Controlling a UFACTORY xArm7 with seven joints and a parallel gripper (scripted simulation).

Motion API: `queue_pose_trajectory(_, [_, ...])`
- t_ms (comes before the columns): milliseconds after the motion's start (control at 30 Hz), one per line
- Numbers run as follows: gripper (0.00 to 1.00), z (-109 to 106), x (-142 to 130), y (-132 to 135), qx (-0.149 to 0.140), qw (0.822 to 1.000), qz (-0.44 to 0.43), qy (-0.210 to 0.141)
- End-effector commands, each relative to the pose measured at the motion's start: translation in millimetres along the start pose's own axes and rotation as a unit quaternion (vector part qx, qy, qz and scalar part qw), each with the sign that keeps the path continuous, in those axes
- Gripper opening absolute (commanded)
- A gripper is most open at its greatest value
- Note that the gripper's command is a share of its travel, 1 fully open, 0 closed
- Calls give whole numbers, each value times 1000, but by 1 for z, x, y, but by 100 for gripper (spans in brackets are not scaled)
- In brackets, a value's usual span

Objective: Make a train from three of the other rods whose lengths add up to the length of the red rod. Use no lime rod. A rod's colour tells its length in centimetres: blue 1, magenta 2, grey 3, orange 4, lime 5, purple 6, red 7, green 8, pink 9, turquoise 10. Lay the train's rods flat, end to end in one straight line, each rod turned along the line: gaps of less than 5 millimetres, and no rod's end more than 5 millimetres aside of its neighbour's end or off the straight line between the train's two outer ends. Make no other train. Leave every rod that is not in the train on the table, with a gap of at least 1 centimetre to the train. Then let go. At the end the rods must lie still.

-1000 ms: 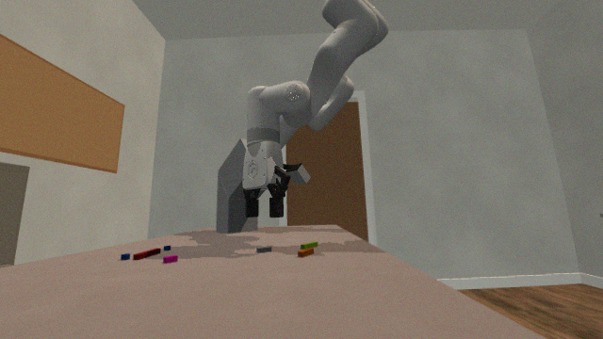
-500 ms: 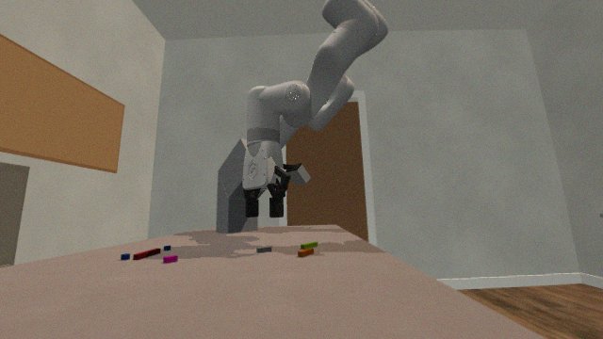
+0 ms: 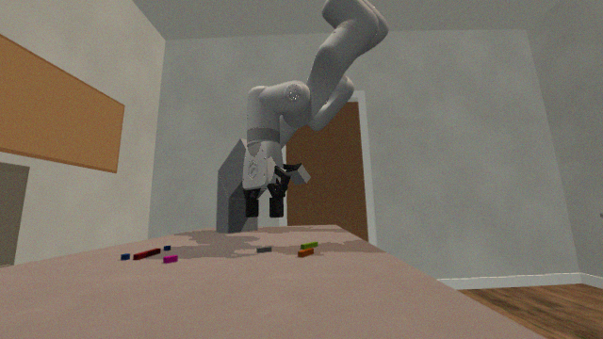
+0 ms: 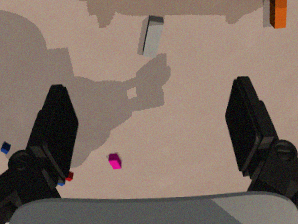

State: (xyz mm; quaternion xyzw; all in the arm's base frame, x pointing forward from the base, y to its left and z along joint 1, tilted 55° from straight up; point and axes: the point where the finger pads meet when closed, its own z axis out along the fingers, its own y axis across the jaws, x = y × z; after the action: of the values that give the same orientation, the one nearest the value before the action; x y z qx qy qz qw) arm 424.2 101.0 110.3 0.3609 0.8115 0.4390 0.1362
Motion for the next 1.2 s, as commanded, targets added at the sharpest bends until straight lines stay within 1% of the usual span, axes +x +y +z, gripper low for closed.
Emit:
queue_pose_trajectory(0, [100, -1, -1, 0, 0, 1000, 0, -1])
queue_pose_trajectory(900, [100, -1, -1, 0, 0, 1000, 1, -1])
queue_pose_trajectory(967, [100, 0, -8, 2, -3, 1000, 14, 1])
queue_pose_trajectory(1000, [100, 1, -16, 3, -6, 1000, 31, 3])
queue_pose_trajectory(1067, [100, 1, -16, 3, -6, 1000, 31, 3])
queue_pose_trajectory(1133, [100, 3, -45, 3, -14, 996, 84, 9])
queue_pose_trajectory(1167, [100, 3, -55, 2, -16, 995, 101, 11])
